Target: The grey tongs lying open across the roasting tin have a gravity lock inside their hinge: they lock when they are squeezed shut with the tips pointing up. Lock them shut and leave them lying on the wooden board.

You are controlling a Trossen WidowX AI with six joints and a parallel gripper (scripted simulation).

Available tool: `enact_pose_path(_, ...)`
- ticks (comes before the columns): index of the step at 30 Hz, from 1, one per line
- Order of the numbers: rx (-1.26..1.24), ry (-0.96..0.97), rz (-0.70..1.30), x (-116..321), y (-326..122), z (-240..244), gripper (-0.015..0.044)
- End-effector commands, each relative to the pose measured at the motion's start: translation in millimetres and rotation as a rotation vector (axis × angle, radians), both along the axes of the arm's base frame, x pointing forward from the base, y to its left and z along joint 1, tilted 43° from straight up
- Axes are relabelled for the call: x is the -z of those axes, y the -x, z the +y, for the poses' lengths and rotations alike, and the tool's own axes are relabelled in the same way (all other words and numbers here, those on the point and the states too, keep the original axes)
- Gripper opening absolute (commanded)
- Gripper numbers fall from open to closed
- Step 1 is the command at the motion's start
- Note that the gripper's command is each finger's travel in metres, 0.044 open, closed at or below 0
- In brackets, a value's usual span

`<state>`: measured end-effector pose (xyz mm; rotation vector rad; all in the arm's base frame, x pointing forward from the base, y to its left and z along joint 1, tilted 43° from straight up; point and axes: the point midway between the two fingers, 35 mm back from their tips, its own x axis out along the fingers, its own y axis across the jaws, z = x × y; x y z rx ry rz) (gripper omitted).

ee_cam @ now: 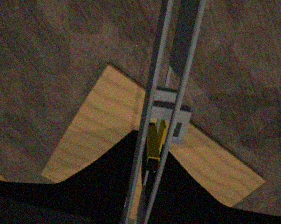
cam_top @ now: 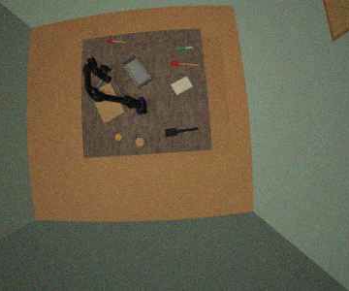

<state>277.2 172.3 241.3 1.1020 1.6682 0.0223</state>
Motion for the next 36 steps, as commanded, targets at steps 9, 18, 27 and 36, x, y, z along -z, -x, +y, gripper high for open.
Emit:
enact_pose_path(9,-0.366,0.018,-0.330,-10,21,11,-0.0150)
enact_pose_path(18,-0.648,0.028,-0.575,-16,37,19,-0.0150)
enact_pose_path(27,-0.930,0.036,-0.820,-21,53,26,-0.0150)
enact_pose_path(36,-1.210,0.043,-1.066,-26,69,32,-0.0150)
